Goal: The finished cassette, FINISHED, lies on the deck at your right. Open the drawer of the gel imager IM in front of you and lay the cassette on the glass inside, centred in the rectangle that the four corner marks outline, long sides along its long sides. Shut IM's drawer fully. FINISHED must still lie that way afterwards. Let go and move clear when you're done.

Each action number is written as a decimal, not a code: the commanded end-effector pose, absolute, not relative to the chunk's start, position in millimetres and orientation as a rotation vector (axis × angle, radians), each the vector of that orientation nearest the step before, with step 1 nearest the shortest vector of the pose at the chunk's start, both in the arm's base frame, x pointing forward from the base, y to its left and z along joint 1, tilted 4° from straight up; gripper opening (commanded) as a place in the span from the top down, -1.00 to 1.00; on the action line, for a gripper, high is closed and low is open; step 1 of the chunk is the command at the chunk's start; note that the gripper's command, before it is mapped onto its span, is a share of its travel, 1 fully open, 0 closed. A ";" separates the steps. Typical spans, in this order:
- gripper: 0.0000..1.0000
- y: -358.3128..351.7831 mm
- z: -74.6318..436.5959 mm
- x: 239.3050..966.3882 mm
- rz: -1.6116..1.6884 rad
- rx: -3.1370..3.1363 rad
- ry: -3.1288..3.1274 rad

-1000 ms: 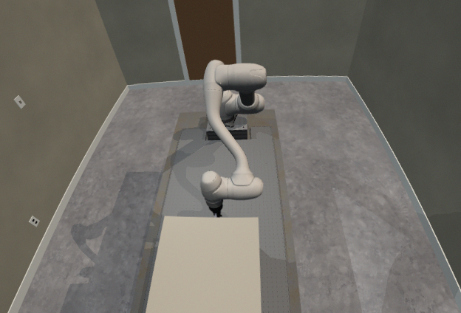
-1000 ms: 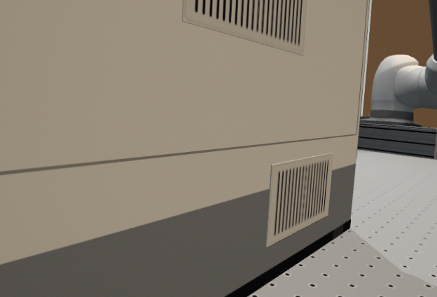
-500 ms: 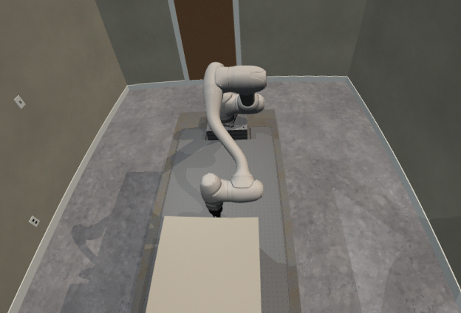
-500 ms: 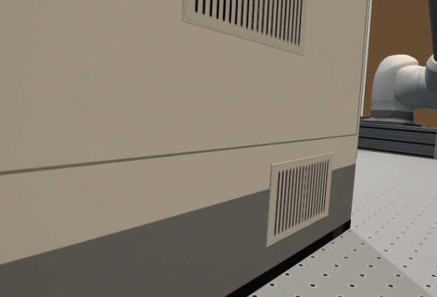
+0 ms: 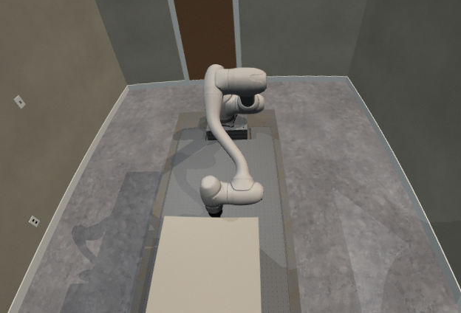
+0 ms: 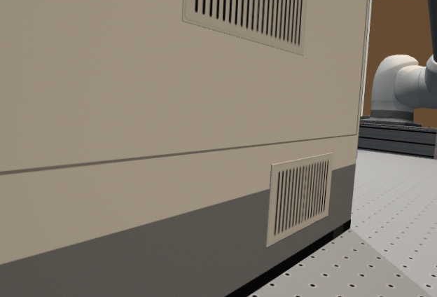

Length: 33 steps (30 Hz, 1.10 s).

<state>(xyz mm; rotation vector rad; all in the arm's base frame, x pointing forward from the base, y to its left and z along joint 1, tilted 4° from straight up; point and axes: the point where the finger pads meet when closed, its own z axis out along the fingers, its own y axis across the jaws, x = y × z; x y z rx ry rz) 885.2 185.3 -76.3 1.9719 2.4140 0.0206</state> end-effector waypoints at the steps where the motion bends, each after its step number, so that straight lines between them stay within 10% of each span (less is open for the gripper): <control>1: 0.80 185.9 -76.2 887.9 0.021 1.972 2.414; 33: 0.80 191.7 -78.0 916.3 0.021 1.972 2.414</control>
